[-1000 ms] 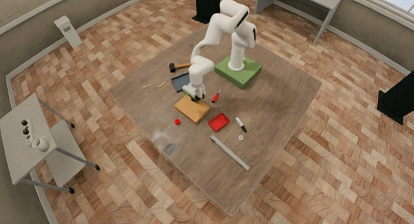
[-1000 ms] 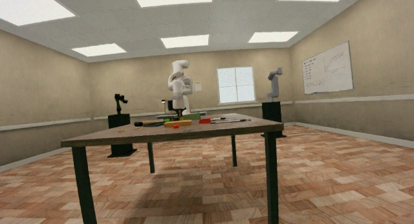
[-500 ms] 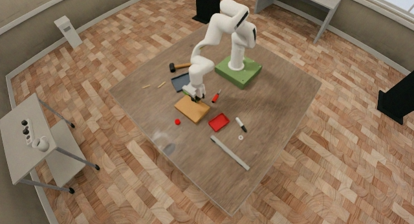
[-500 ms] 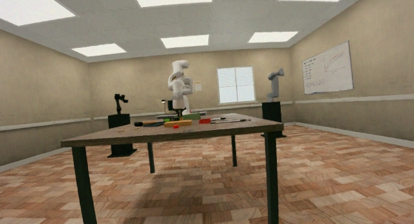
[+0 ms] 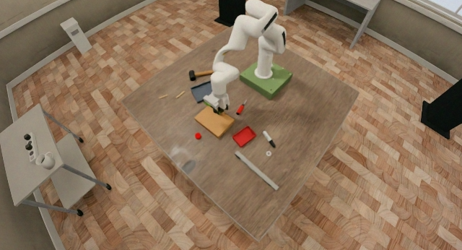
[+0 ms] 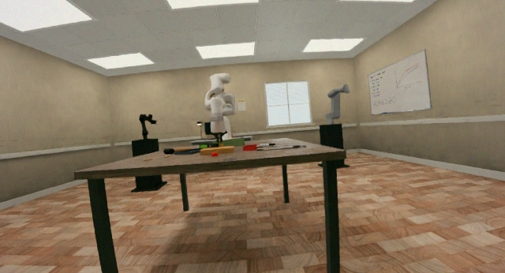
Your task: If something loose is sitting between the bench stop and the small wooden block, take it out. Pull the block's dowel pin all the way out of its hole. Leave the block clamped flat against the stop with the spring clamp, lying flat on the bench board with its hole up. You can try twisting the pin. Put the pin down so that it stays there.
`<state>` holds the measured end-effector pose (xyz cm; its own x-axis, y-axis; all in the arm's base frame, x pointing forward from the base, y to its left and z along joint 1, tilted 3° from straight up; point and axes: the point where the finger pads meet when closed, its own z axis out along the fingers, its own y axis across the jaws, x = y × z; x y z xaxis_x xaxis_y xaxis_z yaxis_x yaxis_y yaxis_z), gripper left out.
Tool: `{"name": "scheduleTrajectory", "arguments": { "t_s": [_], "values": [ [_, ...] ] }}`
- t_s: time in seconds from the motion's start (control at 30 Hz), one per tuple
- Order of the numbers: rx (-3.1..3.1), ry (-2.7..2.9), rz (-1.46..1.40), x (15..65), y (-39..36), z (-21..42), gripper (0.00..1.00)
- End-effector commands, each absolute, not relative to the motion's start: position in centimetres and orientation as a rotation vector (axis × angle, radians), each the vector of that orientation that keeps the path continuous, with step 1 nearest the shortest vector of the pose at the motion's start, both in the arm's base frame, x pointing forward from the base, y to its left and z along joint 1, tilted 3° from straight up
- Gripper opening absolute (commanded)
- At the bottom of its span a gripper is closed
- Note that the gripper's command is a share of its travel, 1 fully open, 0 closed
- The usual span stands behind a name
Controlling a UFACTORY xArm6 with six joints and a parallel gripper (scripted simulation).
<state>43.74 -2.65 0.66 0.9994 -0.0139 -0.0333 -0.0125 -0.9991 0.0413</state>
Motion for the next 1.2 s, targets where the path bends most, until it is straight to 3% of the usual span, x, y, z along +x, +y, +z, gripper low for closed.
{"name": "scheduleTrajectory", "arguments": {
  "t_s": [0.0,1.17],
  "values": [
    [3.1,-0.017,-0.043,43.95,-2.66,0.84,0.0],
    [3.1,0.051,-0.045,43.95,-2.66,0.85,0.0]
  ]
}}
